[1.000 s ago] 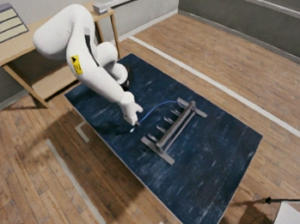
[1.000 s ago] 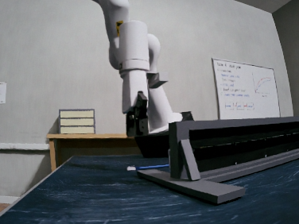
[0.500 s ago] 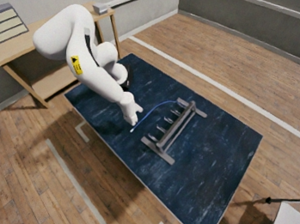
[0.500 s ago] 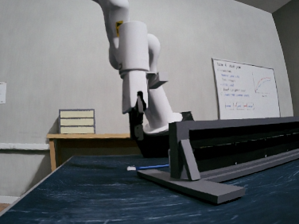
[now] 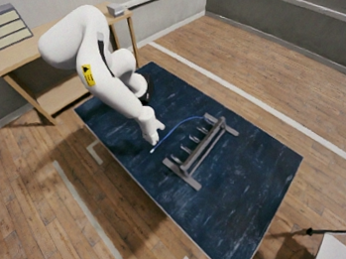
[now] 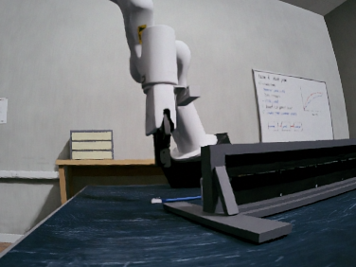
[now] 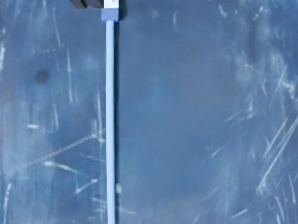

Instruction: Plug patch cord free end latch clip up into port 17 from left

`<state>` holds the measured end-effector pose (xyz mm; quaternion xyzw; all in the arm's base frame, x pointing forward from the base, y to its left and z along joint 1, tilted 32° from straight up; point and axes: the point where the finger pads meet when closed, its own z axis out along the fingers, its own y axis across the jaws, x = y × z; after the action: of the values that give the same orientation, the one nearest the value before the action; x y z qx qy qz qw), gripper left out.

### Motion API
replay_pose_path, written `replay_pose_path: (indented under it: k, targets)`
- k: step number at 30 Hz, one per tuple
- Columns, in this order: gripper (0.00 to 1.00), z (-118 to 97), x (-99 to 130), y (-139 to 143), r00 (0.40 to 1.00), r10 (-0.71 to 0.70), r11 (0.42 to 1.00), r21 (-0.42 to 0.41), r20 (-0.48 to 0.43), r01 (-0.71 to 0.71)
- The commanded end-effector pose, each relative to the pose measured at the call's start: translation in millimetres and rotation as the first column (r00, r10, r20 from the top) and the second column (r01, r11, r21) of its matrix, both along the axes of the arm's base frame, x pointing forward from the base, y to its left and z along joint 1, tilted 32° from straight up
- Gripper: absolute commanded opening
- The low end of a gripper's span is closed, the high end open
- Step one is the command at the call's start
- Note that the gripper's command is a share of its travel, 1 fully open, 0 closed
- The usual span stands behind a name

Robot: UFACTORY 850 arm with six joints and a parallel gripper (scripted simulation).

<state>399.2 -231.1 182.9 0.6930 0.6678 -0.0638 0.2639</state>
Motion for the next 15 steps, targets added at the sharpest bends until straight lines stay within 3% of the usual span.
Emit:
replay_pose_path:
  k: [1, 15]
  targets:
    - [0.00, 0.4, 0.4, 0.0, 1.000, 0.000, 1.000, 0.000, 0.001, 0.000]
    - [0.00, -2.4, 3.5, 4.7, 0.999, -0.030, 1.000, -0.004, 0.017, 0.030]
